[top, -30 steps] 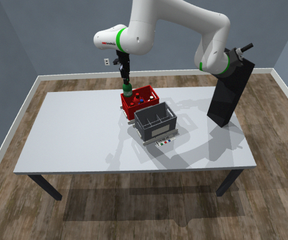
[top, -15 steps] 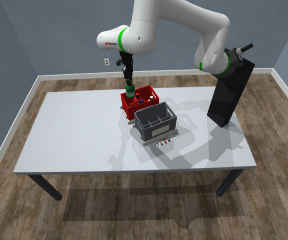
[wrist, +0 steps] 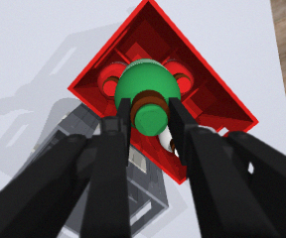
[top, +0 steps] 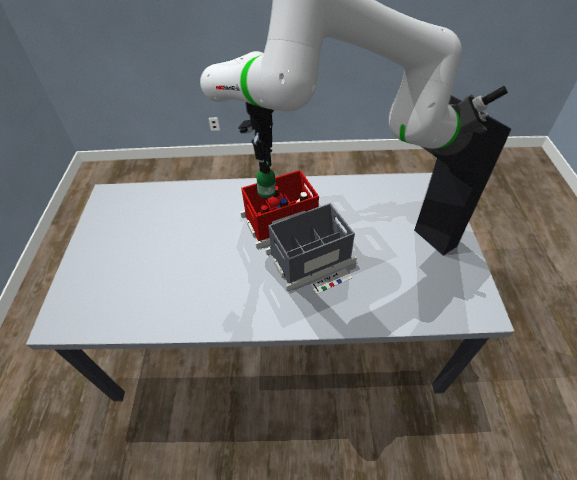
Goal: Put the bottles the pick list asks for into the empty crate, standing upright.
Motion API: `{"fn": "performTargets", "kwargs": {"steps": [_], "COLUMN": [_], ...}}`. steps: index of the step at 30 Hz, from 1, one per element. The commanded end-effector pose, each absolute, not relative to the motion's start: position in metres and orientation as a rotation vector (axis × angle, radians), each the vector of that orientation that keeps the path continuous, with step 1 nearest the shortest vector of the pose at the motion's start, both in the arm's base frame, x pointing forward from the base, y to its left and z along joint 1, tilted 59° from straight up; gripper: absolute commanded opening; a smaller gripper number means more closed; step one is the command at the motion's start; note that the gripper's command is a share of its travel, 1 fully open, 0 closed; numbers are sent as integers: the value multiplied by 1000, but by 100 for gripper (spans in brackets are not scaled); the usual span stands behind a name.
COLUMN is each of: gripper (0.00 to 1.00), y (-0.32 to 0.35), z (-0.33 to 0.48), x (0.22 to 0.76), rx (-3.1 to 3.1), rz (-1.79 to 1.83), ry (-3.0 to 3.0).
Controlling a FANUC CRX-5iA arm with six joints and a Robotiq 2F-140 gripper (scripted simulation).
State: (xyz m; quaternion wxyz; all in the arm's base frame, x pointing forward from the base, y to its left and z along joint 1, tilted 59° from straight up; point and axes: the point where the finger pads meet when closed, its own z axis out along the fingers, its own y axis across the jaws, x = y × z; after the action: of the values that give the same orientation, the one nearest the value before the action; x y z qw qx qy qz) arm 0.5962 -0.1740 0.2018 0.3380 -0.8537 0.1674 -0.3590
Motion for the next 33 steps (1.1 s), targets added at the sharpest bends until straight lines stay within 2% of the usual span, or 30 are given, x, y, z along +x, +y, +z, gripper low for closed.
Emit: {"fn": "performTargets", "kwargs": {"steps": [1,33], "gripper": [10,10], "y": [-170,-138], "z": [199,174], "x": [591,553], "rx": [-2225,-2225], "rz": [-937,-937], "ry": [437,437]}}
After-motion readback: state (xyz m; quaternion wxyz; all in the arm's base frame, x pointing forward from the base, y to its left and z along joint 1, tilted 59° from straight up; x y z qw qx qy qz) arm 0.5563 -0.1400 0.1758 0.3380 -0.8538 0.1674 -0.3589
